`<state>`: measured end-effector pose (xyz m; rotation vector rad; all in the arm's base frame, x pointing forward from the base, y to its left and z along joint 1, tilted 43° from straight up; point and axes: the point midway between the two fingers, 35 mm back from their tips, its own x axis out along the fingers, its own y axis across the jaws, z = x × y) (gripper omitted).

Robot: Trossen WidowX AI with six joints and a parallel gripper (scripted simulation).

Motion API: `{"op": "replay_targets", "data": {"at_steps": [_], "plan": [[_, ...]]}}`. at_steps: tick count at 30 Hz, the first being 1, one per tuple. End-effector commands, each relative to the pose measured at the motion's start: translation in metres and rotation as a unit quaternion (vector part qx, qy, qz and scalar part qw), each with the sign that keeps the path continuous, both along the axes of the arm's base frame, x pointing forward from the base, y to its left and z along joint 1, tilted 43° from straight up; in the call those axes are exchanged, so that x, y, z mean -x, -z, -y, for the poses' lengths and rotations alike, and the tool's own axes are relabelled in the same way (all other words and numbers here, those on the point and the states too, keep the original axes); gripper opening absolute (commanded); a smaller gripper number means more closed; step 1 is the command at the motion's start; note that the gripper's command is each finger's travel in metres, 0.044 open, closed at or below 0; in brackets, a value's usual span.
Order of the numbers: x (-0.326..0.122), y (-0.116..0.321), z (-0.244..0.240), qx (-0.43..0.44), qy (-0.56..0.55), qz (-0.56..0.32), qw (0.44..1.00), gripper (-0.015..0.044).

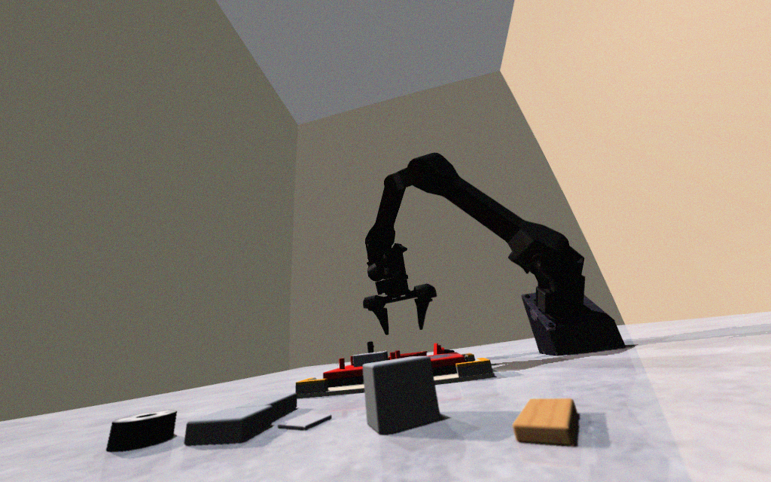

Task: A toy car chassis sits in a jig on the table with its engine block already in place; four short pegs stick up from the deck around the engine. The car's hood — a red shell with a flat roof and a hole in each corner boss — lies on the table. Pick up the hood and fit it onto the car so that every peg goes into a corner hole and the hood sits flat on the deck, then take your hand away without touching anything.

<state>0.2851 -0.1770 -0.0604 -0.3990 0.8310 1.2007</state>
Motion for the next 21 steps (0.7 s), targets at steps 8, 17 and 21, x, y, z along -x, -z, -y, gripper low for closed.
{"op": "replay_targets", "data": {"at_steps": [8, 17, 21], "plan": [[-0.001, 0.006, -0.006, -0.003, 0.002, 0.000, 1.000, 0.0440], [-0.002, 0.010, -0.010, -0.003, 0.002, 0.000, 1.000, 0.0440], [-0.003, 0.012, -0.011, -0.003, 0.002, 0.000, 1.000, 0.0440]]}}
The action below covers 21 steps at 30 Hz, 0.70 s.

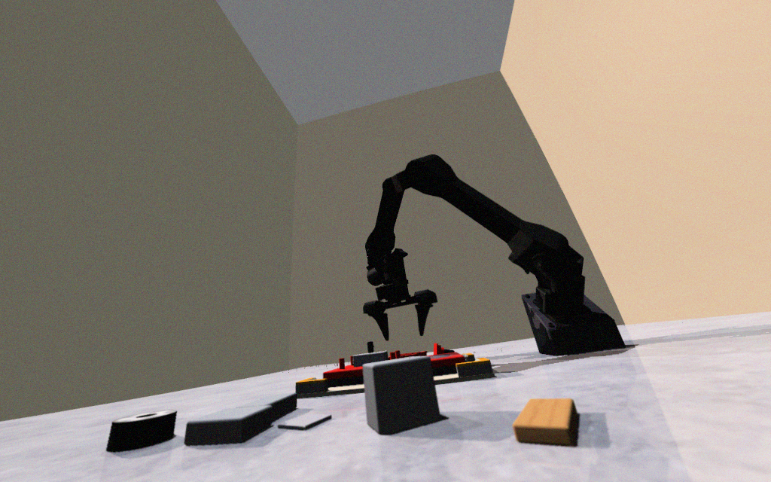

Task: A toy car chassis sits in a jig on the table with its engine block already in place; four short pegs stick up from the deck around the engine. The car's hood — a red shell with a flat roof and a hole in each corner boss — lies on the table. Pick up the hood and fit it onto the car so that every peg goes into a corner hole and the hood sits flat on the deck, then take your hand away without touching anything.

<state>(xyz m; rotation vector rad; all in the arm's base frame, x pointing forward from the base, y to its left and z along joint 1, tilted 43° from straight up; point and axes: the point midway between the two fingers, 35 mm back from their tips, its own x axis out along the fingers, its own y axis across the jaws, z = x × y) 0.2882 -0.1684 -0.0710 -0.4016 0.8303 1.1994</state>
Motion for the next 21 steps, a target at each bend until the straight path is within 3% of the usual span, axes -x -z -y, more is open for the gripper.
{"op": "replay_targets", "data": {"at_steps": [1, 21], "plan": [[0.0004, 0.0022, -0.0034, -0.004, 0.002, -0.001, 1.000, 0.0440], [-0.0013, 0.0122, -0.0126, -0.004, 0.002, -0.001, 1.000, 0.0440]]}}
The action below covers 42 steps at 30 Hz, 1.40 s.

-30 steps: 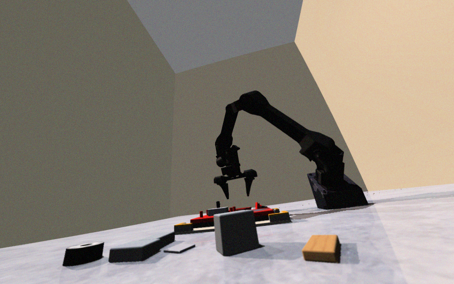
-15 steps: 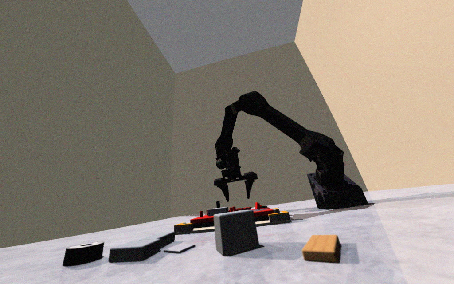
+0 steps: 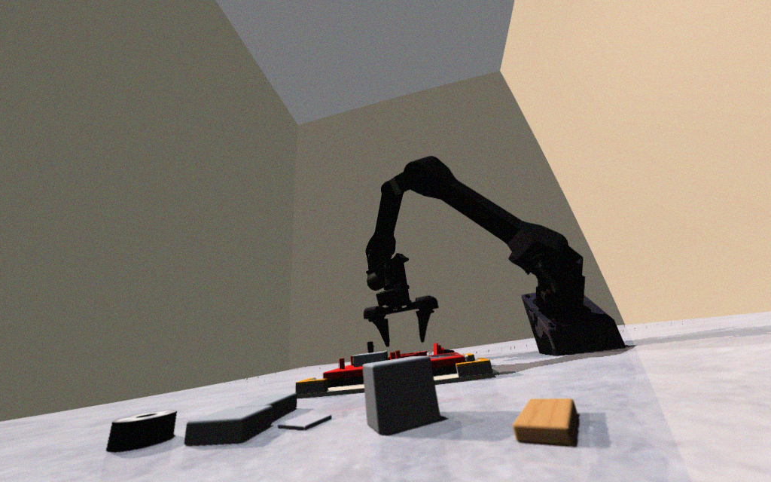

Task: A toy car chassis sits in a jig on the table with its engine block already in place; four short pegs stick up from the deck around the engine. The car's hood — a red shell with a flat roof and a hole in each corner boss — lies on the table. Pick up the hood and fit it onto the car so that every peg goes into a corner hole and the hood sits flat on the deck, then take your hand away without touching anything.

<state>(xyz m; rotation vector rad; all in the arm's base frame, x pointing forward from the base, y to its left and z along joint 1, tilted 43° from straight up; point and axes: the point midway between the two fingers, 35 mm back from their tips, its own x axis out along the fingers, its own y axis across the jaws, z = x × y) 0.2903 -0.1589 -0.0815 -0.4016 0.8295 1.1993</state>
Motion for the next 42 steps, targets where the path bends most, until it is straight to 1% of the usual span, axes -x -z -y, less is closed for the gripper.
{"op": "replay_targets", "data": {"at_steps": [1, 42], "plan": [[0.001, 0.002, -0.004, -0.004, 0.002, -0.001, 1.000, 0.0440], [-0.001, 0.019, -0.020, -0.004, 0.002, -0.001, 1.000, 0.0440]]}}
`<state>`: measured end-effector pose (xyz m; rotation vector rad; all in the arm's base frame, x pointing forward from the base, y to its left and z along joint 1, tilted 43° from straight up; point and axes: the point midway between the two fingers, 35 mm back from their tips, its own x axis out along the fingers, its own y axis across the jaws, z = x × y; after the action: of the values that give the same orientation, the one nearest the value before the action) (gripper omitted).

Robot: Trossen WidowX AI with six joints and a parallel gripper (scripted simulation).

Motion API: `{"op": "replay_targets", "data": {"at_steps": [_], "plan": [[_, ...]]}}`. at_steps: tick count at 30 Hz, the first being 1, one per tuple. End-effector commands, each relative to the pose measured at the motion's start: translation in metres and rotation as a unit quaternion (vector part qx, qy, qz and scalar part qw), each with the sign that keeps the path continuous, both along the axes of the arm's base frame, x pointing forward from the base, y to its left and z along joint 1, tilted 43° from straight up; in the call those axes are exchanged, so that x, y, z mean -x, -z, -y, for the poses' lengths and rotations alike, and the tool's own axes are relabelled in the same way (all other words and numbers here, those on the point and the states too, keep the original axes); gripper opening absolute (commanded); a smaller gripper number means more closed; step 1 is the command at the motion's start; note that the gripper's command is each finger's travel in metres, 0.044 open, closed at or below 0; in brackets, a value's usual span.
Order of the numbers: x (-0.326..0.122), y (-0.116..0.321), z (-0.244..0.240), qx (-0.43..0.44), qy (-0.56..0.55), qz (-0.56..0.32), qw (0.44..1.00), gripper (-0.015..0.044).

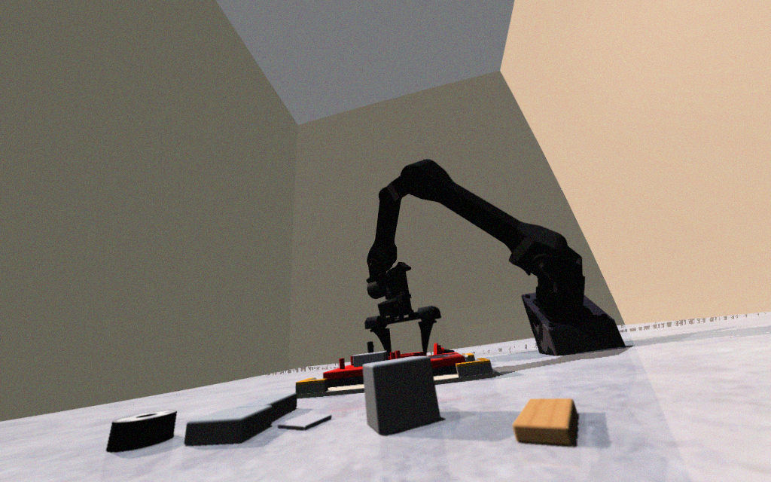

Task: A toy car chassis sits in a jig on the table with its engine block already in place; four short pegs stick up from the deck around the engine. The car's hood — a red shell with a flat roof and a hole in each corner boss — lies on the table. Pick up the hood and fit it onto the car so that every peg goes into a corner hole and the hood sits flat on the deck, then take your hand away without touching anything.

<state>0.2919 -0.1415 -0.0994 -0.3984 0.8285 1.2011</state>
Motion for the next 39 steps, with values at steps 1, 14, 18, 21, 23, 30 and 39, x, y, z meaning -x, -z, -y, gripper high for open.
{"op": "replay_targets", "data": {"at_steps": [1, 14, 18, 21, 23, 30, 39], "plan": [[0.0001, 0.0014, -0.0024, -0.003, 0.002, -0.001, 1.000, 0.0440], [-0.0007, 0.0062, -0.0068, -0.003, 0.002, 0.000, 1.000, 0.0440], [-0.0009, 0.0076, -0.0081, -0.003, 0.002, 0.000, 1.000, 0.0440], [-0.0011, 0.0087, -0.0091, -0.003, 0.002, 0.000, 1.000, 0.0440], [-0.0012, 0.0094, -0.0098, -0.003, 0.002, 0.000, 1.000, 0.0440], [-0.0016, 0.0094, -0.0087, 0.000, 0.000, 0.000, 1.000, 0.0335], [-0.0016, 0.0094, -0.0087, 0.000, 0.000, 0.000, 1.000, 0.0275]]}}
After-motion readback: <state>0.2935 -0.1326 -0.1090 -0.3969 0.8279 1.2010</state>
